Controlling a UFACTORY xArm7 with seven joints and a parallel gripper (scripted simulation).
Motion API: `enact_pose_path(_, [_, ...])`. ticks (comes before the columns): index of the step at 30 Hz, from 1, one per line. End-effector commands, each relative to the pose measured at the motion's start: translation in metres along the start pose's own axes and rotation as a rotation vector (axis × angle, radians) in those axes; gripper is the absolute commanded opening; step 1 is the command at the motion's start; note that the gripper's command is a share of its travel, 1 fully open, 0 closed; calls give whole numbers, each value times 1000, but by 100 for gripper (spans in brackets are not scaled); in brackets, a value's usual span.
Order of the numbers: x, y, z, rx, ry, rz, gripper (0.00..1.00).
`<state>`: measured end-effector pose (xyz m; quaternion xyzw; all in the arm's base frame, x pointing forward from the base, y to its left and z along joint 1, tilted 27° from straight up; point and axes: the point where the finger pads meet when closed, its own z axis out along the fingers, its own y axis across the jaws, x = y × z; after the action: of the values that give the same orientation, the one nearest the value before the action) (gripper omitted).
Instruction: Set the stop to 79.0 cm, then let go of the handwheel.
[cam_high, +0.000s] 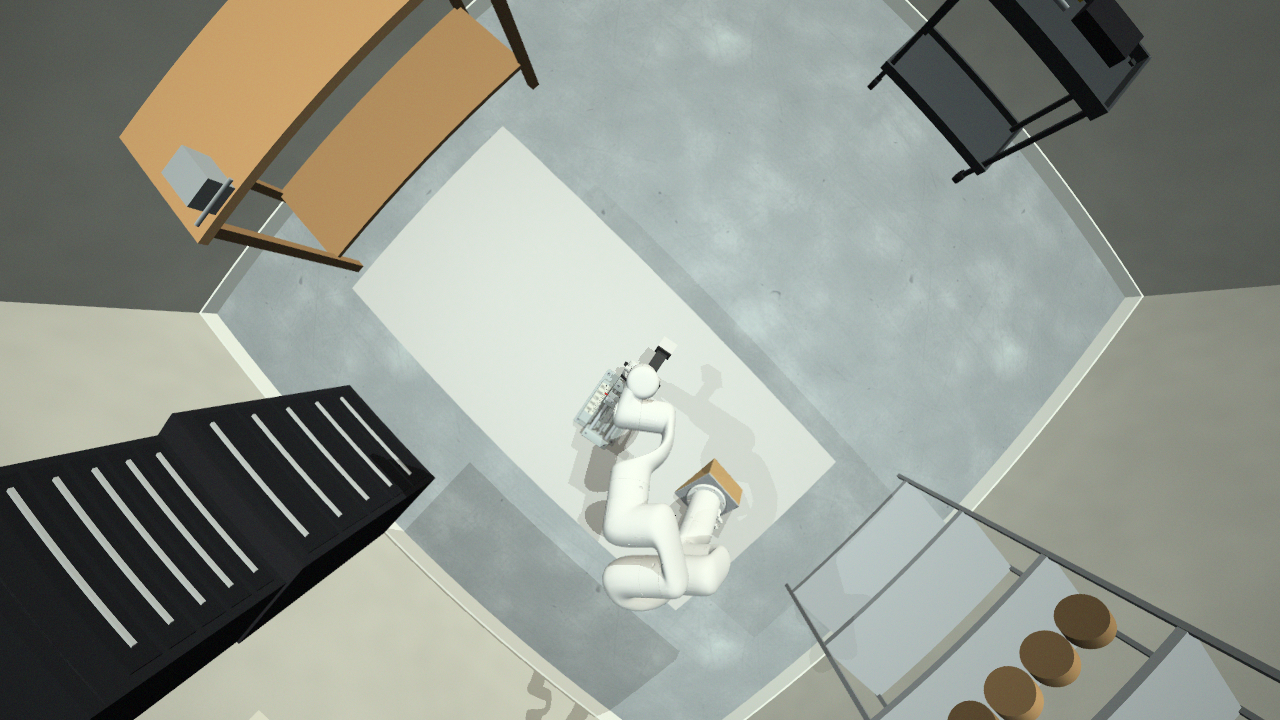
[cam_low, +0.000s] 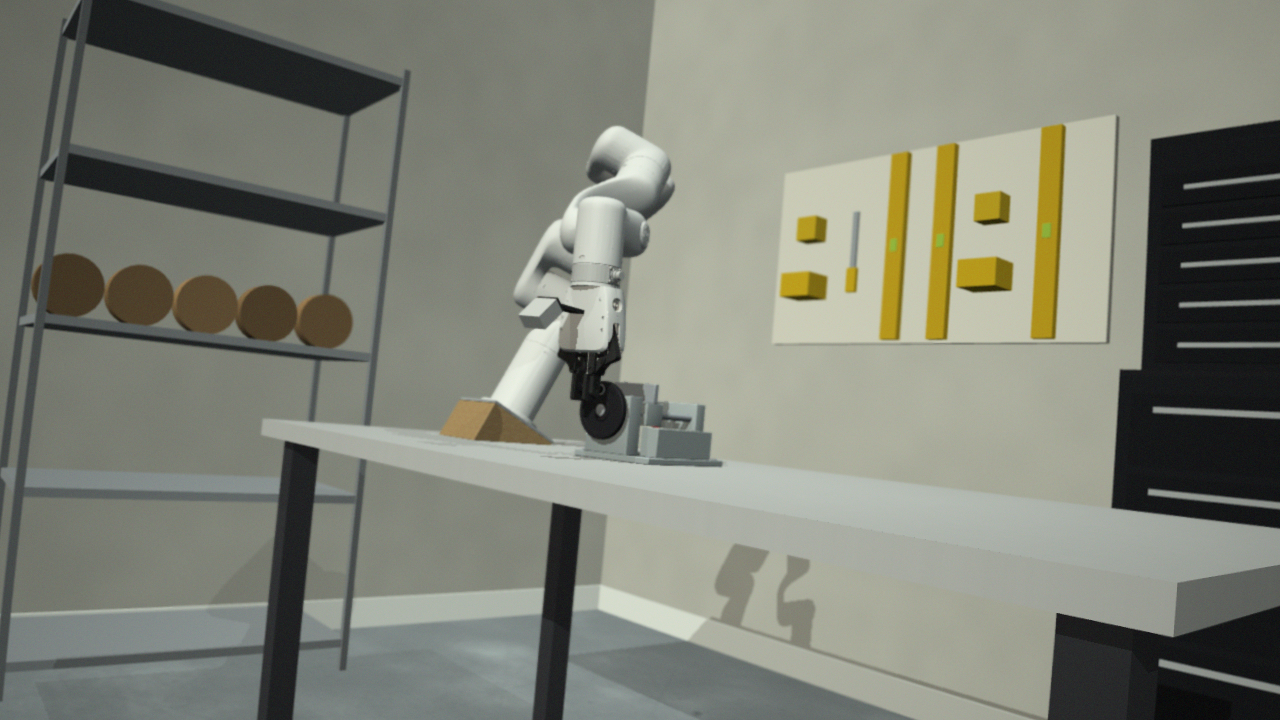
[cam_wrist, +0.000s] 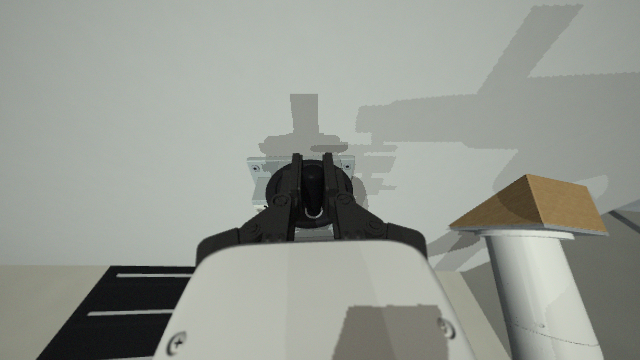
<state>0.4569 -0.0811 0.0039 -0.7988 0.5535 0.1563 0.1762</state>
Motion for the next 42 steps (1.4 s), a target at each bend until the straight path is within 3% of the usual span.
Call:
enact_pose_path(1, [1,7,0,3,4,0,6])
enact_pose_path(20, [1,27,23,3,4,0,6])
enact_pose_path(42, [2,20,51,3,4,0,6])
